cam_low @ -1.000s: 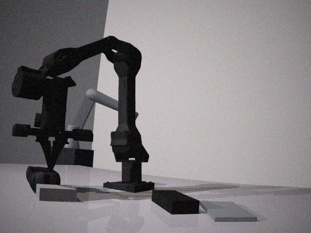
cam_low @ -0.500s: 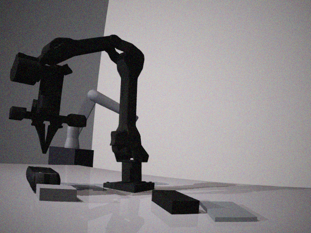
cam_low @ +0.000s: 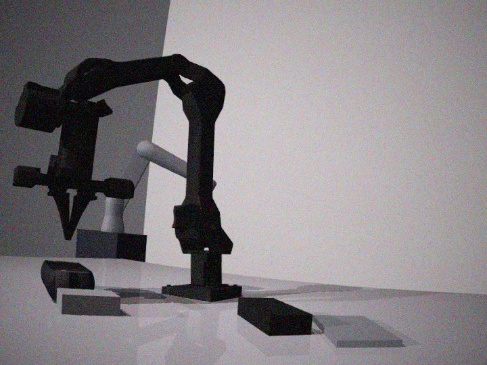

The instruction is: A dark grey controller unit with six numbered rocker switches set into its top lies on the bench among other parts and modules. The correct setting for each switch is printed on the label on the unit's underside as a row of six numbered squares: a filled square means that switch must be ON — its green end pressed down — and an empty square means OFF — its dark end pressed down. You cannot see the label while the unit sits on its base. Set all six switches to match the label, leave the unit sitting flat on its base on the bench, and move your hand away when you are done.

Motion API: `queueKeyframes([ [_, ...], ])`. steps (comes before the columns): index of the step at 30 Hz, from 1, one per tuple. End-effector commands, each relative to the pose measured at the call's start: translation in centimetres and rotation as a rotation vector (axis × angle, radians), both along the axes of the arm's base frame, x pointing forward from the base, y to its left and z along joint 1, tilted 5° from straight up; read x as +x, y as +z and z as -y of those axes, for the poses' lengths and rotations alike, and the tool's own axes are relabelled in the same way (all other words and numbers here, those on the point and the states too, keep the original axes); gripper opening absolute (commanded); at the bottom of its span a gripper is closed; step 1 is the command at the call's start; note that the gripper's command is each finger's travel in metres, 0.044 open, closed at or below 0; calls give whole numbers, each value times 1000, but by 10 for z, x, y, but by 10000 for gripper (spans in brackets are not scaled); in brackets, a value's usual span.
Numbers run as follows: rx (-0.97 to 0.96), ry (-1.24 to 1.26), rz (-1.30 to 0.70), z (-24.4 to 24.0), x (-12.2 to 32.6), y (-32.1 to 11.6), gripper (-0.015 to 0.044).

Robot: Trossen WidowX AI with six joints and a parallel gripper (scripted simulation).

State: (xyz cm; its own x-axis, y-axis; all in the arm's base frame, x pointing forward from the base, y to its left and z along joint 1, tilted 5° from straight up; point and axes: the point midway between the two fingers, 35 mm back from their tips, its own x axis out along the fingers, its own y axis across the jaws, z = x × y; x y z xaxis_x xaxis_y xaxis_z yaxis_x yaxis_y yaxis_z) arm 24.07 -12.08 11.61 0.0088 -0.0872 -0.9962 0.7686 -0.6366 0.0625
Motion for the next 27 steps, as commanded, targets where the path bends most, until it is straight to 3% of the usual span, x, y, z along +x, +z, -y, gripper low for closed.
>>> queueKeyframes([
  [1,0,4,-3,0,0,0,0],
  [27,5,7,-8,-26,-34,-31,0],
])
